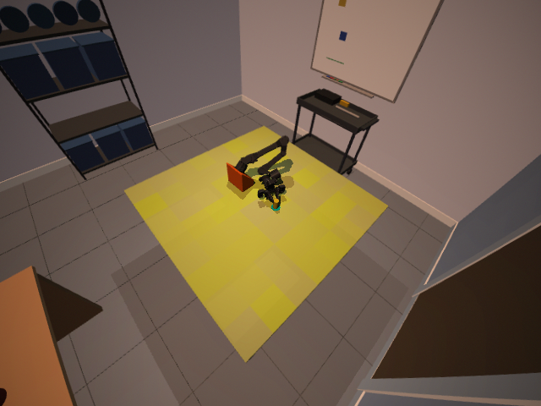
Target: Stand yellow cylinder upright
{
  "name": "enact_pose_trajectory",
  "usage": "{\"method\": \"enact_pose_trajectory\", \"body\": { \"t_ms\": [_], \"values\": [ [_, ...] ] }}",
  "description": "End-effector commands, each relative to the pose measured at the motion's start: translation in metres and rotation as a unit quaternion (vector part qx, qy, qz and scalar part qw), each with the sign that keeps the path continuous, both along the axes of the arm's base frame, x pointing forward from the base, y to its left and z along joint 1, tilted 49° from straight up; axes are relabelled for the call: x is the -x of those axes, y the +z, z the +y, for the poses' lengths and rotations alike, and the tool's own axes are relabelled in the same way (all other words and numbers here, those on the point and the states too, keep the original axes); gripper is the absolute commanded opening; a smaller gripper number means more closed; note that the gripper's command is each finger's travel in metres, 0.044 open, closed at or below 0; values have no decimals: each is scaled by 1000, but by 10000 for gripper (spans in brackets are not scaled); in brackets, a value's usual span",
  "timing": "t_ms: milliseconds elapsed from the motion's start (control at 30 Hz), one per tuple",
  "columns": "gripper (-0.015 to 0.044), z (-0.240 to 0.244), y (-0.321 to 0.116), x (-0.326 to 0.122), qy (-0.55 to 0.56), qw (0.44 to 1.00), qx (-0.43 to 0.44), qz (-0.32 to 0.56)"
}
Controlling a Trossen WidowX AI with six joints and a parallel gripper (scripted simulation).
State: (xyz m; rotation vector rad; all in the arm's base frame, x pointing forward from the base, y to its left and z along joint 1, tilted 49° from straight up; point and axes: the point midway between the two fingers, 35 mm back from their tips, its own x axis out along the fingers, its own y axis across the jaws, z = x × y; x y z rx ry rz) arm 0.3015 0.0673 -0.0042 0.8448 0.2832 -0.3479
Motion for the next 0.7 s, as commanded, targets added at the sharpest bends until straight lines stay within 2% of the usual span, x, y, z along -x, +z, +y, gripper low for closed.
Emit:
{"method": "enact_pose_trajectory", "body": {
  "t_ms": [0, 200, 567, 667],
  "values": [
    [105, 2, 0, -2, -3, 1000, -2, -4],
    [105, 2, 0, -2, -3, 1000, -2, -4],
    [394, 2, 0, -2, -3, 1000, -2, -4],
    [400, 2, 0, -2, -3, 1000, -2, -4]
  ]
}}
